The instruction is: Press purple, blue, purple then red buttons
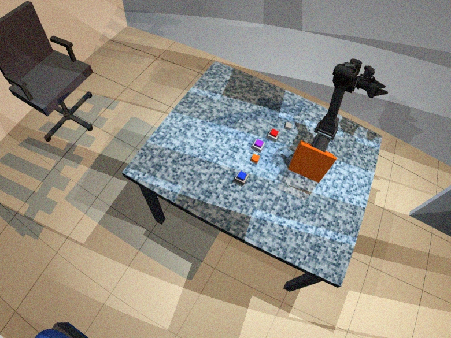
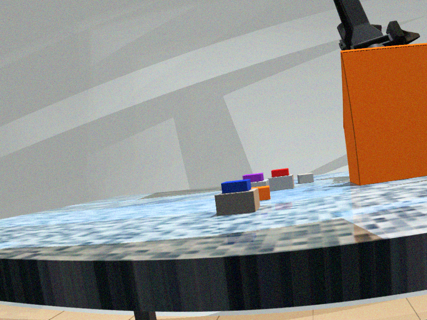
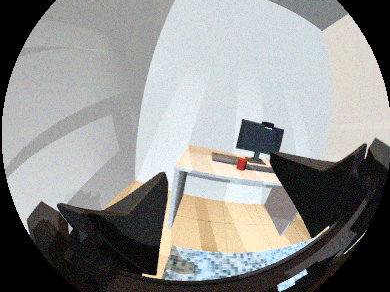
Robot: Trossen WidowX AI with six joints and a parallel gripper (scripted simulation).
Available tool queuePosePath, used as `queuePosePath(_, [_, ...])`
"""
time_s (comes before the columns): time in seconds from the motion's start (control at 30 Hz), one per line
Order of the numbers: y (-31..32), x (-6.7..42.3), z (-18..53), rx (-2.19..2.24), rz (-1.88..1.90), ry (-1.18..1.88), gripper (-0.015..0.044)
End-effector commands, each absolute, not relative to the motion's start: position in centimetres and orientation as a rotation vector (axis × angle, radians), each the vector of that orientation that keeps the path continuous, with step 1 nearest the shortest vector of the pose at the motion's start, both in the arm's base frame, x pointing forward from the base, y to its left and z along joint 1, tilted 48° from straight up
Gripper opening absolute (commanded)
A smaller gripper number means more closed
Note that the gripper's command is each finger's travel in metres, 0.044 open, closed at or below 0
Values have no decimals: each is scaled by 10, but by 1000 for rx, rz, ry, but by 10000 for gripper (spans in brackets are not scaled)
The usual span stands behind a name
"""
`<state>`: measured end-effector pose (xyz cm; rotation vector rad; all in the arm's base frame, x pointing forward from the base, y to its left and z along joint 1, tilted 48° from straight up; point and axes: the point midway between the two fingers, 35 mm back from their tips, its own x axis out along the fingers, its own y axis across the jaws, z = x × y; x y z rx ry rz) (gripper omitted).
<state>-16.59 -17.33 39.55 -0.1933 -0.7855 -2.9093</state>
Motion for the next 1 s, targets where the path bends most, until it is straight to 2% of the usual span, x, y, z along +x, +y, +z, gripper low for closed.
queuePosePath(0.0, [-176,-164,395,-191,-2897,-783,400])
queuePosePath(0.07, [-196,-151,394,-171,-2795,-764,400])
queuePosePath(0.17, [-243,-119,377,-94,-2666,-572,400])
queuePosePath(0.33, [-300,-51,342,-11,-2443,-288,400])
queuePosePath(0.5, [-330,27,302,32,-2208,-35,400])
queuePosePath(0.73, [-328,137,238,36,-1873,284,400])
queuePosePath(0.97, [-278,232,170,-20,-1532,582,400])
